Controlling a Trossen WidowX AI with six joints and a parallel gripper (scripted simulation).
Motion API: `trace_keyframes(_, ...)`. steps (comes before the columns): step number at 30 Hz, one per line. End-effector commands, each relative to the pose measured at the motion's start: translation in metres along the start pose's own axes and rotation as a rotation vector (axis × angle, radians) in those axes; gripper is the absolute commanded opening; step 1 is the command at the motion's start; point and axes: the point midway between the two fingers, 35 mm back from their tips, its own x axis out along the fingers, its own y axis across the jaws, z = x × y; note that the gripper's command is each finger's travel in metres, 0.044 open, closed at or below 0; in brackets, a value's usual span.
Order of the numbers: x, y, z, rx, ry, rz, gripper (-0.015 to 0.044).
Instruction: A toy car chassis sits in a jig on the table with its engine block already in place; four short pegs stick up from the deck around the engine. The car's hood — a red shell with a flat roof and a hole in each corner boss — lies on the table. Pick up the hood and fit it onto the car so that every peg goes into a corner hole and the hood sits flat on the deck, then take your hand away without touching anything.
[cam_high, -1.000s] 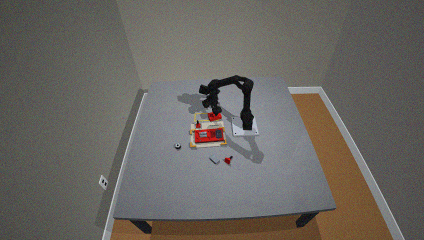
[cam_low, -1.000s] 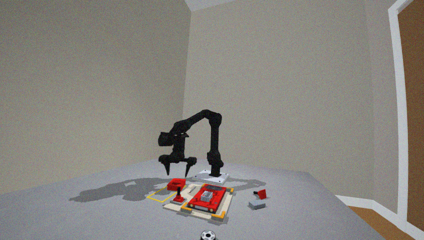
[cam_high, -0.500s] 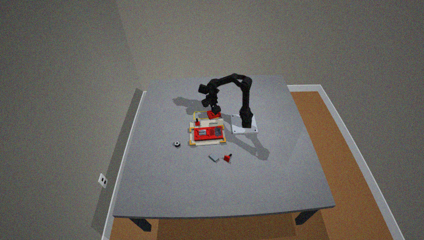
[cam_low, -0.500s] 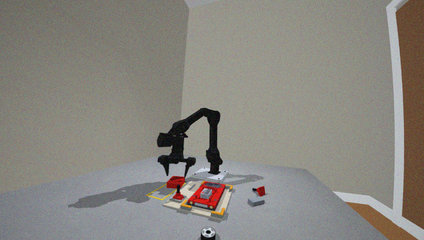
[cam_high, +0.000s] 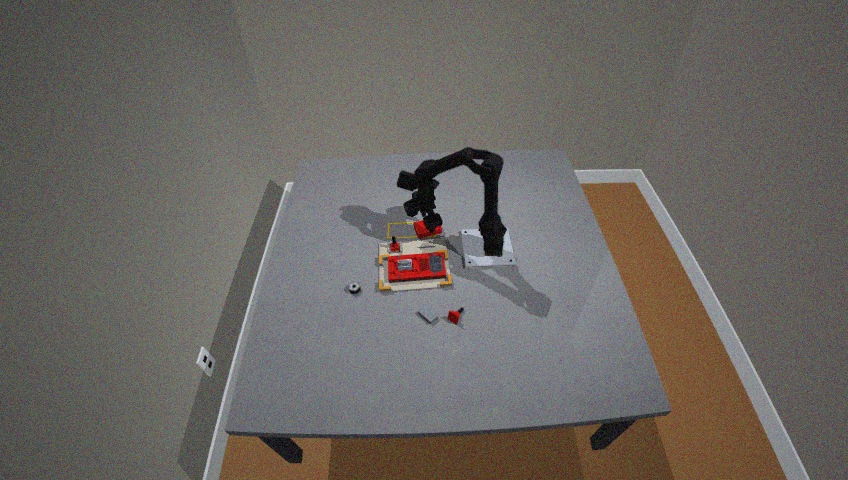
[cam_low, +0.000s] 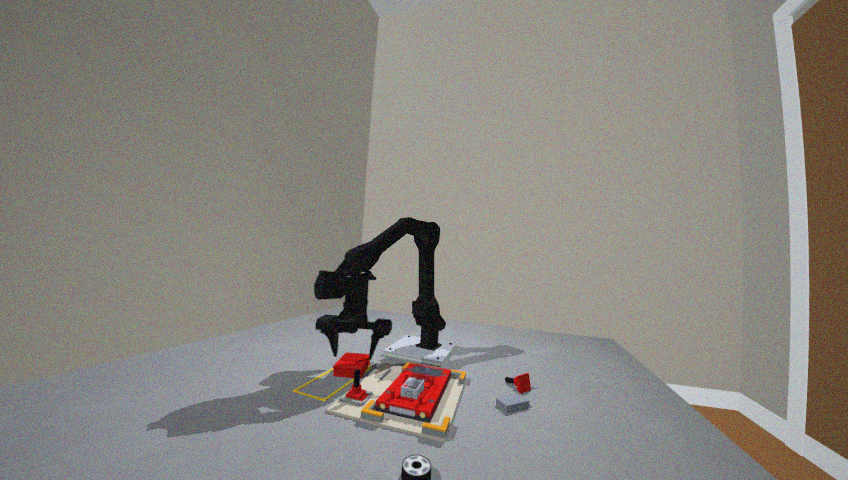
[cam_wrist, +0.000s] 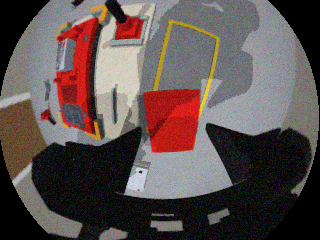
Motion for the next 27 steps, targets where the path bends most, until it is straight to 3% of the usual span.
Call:
trace_keyframes(1, 0.002, 0.001, 0.0, -0.006, 0.0, 0.005, 0.044)
trace_keyframes(27, 0.015, 0.001, 0.0, -0.006, 0.0, 0.005, 0.044)
